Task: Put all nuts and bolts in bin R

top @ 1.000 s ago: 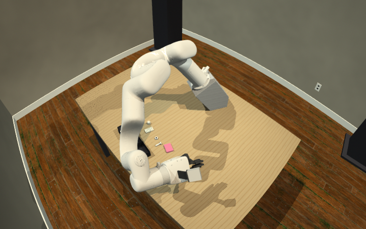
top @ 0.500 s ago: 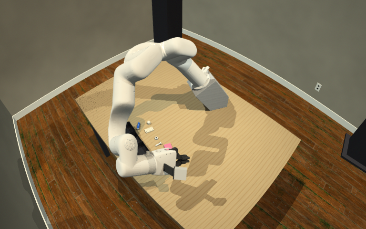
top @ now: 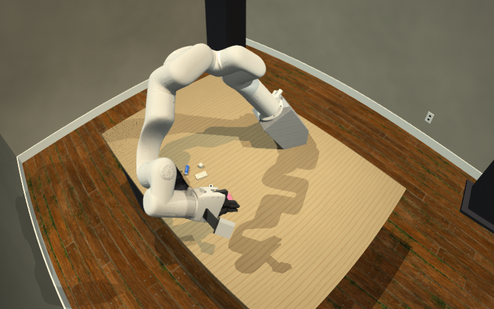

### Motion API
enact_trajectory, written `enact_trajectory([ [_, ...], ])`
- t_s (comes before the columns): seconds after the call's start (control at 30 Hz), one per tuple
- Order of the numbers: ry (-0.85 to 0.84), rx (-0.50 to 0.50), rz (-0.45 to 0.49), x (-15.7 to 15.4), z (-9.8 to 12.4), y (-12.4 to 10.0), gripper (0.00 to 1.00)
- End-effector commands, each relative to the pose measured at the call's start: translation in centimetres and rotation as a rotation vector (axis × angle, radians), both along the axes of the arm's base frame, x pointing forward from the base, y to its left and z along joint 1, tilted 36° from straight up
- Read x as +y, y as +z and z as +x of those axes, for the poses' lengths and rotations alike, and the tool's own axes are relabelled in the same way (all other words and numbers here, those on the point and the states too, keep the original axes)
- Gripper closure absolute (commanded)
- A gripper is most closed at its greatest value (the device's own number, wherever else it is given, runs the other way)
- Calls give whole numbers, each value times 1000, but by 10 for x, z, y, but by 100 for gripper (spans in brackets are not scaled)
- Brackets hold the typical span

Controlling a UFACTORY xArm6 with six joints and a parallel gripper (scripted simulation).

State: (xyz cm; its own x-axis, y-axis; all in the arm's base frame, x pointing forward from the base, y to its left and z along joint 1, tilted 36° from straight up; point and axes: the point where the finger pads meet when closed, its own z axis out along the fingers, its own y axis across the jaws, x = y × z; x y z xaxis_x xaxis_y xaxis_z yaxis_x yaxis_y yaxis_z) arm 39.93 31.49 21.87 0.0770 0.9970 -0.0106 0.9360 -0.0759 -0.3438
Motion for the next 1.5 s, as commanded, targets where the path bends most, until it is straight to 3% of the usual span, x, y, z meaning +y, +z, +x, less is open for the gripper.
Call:
enact_trajectory([
  [0.0, -111, -77, -52, -24, 1, 12, 93],
  [0.13, -111, -77, -52, -24, 1, 12, 93],
  [0.53, -362, -228, -153, -78, -3, 31, 93],
  [0.7, -364, -230, -154, -81, -4, 32, 93],
  [1.1, -612, -385, -217, -134, -15, 44, 93],
  [1.27, -612, -385, -217, -135, -15, 44, 93],
  [1.47, -773, -488, -236, -168, -26, 48, 93],
])
